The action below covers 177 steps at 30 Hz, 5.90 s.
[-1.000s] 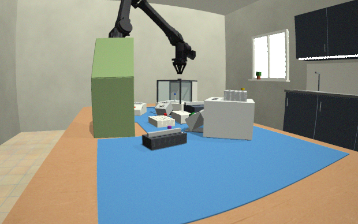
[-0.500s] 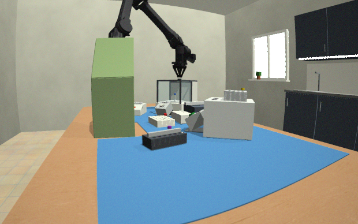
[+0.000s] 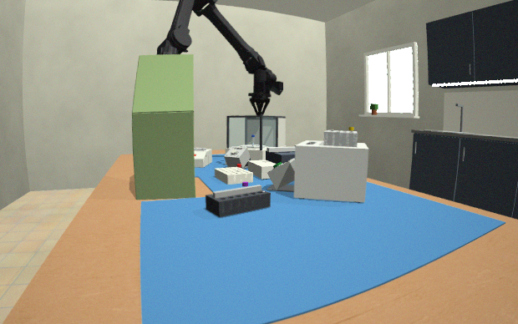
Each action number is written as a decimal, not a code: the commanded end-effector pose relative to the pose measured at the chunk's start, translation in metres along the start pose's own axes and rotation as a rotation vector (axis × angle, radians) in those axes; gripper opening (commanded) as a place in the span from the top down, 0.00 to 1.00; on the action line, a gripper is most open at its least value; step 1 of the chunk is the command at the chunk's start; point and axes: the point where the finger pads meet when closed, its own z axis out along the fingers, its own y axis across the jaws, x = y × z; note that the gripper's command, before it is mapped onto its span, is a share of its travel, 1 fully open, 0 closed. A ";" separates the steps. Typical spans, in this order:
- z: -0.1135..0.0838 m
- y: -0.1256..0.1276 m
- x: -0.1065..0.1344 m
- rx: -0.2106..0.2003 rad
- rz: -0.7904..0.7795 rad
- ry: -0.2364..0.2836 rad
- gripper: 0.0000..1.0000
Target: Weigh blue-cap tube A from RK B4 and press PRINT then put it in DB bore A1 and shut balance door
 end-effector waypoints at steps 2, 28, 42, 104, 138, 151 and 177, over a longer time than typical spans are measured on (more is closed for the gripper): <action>0.006 0.003 -0.002 0.002 0.005 -0.002 0.70; -0.007 -0.001 0.000 -0.026 -0.007 -0.007 0.94; -0.006 -0.015 -0.002 -0.023 -0.008 -0.006 0.94; -0.005 -0.069 -0.003 -0.023 -0.009 -0.007 0.94; -0.004 -0.100 -0.003 -0.021 -0.008 -0.007 0.94; 0.002 -0.116 -0.004 -0.001 0.002 -0.003 0.94; 0.000 -0.130 -0.003 0.005 0.004 -0.003 0.94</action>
